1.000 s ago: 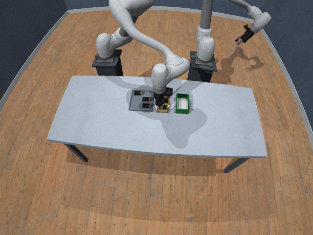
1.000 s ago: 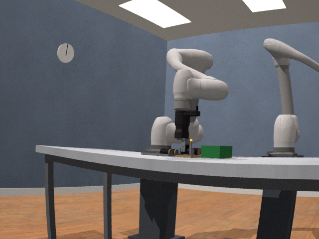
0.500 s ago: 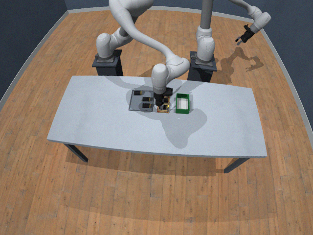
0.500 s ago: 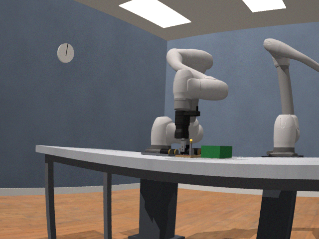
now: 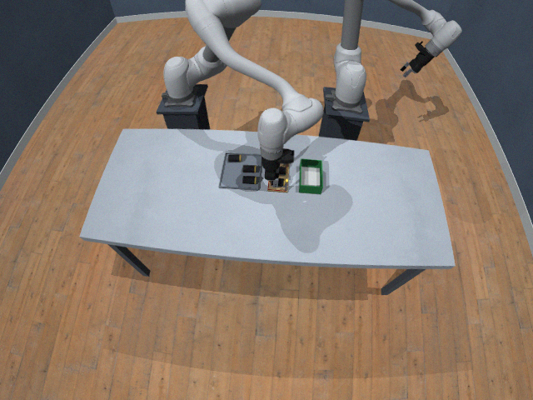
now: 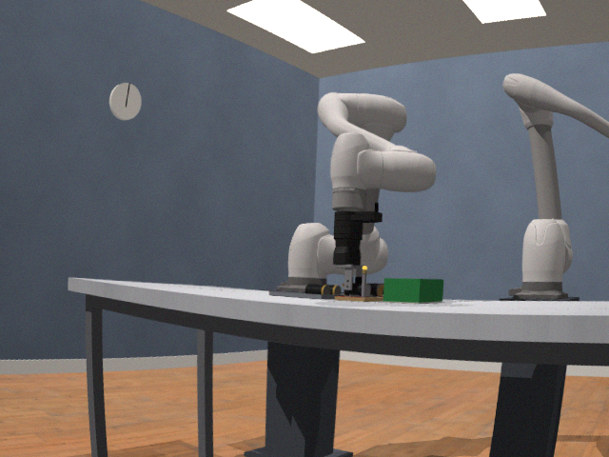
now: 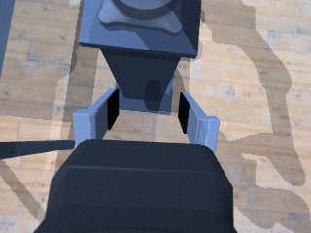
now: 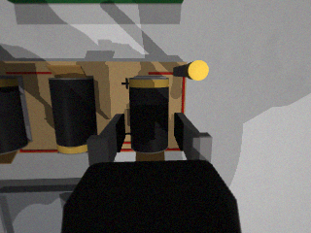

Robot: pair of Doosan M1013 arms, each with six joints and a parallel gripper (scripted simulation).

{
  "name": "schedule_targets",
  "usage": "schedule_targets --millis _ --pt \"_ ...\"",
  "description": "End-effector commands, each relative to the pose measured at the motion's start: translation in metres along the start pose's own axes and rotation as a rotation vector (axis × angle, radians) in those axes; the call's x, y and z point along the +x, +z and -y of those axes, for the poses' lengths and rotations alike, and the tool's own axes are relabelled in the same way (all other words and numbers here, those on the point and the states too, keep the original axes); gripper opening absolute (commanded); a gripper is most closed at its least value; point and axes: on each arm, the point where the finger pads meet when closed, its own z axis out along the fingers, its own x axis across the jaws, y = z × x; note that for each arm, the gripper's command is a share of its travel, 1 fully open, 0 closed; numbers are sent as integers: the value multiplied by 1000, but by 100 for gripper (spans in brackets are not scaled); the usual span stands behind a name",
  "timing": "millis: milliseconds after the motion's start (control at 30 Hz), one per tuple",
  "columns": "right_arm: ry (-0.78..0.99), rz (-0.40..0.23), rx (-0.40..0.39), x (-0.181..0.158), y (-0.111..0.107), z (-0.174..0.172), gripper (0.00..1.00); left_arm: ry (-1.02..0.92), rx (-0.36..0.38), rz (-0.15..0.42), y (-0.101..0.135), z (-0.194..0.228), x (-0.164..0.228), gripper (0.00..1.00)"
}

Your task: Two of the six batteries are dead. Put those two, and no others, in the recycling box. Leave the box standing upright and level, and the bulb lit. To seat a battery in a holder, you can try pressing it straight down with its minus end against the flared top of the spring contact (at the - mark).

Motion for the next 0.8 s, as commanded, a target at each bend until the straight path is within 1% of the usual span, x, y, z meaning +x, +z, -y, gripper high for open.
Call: schedule_targets --millis 0,367,533,767 --pt "1 -2 2 1 -2 1 90 0 -1 -1 -1 0 0 100" --pt "1 -2 2 1 -10 1 90 0 -1 -1 -1 0 0 100" --pt "1 -2 3 1 -27 1 90 0 -1 -1 -1 0 0 100" --pt "1 -2 3 1 -61 1 90 0 -1 -1 -1 0 0 100"
